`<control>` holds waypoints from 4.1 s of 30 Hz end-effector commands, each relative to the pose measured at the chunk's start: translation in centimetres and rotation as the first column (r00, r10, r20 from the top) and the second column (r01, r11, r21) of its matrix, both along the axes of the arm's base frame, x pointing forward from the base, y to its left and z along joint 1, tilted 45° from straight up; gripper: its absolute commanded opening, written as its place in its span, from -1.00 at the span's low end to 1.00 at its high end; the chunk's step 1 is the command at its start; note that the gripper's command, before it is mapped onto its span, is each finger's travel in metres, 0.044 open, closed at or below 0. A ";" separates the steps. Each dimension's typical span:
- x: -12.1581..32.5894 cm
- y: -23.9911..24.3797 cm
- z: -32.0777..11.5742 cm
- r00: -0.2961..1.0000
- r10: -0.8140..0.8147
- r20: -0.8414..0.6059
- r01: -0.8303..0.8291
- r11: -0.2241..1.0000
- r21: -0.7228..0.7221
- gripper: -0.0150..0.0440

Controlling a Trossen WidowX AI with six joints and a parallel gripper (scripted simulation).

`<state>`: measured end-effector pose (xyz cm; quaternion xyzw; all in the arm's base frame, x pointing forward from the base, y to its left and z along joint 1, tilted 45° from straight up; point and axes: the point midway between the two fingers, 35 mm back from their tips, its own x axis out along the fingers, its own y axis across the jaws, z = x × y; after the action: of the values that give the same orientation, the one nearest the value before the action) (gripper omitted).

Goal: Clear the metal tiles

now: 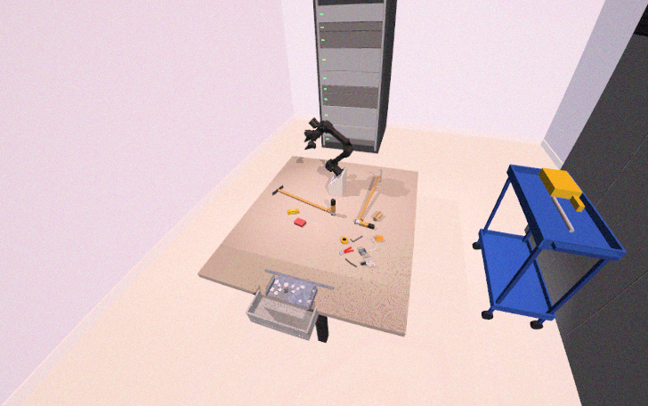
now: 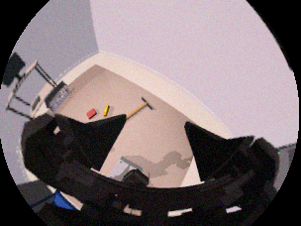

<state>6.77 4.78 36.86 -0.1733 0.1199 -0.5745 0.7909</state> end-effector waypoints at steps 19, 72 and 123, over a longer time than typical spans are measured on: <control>-1.4 -3.6 6.1 0.961 -0.197 -0.192 0.187 0.980 -0.068 1.00; -7.0 -12.0 18.1 0.491 -0.490 -0.720 0.446 0.851 -0.276 1.00; -14.2 -18.0 23.2 0.040 -0.432 -0.901 0.538 0.770 -0.345 1.00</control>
<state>-7.47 -13.16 60.11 -0.3981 0.6499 -0.5689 0.3091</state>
